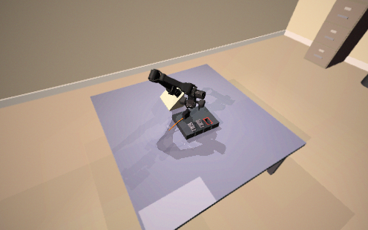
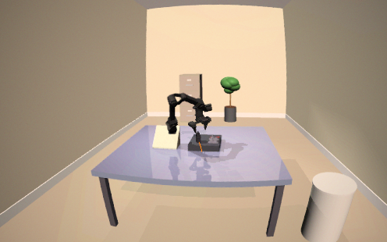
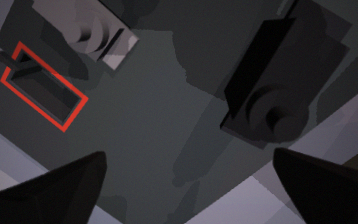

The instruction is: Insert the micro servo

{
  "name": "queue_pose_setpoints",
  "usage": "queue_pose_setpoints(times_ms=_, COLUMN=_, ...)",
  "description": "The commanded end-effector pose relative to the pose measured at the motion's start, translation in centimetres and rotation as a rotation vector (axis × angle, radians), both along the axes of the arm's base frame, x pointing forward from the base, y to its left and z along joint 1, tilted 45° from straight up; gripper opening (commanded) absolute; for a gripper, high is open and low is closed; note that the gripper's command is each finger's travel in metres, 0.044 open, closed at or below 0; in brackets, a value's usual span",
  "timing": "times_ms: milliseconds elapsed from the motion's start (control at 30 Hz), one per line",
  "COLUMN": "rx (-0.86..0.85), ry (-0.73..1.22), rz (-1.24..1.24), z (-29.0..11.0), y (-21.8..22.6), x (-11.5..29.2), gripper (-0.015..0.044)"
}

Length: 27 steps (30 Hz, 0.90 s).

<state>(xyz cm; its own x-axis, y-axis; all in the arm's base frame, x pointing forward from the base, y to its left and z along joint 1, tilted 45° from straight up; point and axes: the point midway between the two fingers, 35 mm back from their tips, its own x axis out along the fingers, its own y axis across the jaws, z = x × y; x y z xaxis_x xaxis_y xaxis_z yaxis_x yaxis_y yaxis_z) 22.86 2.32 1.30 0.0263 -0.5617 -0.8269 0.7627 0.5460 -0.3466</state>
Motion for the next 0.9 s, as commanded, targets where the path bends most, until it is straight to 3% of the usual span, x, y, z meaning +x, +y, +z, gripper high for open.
queue_pose_setpoints(times_ms=0, rx=-0.041, ry=-0.067, rz=-0.099, z=1.7, y=-0.7, x=0.0, gripper=0.044)
queue_pose_setpoints(times_ms=400, rx=-0.171, ry=-0.261, rz=-0.381, z=6.4, y=-2.9, x=-0.6, gripper=0.044)
queue_pose_setpoints(times_ms=867, rx=-0.174, ry=-0.265, rz=-0.384, z=4.7, y=-4.8, x=-0.7, gripper=0.044)
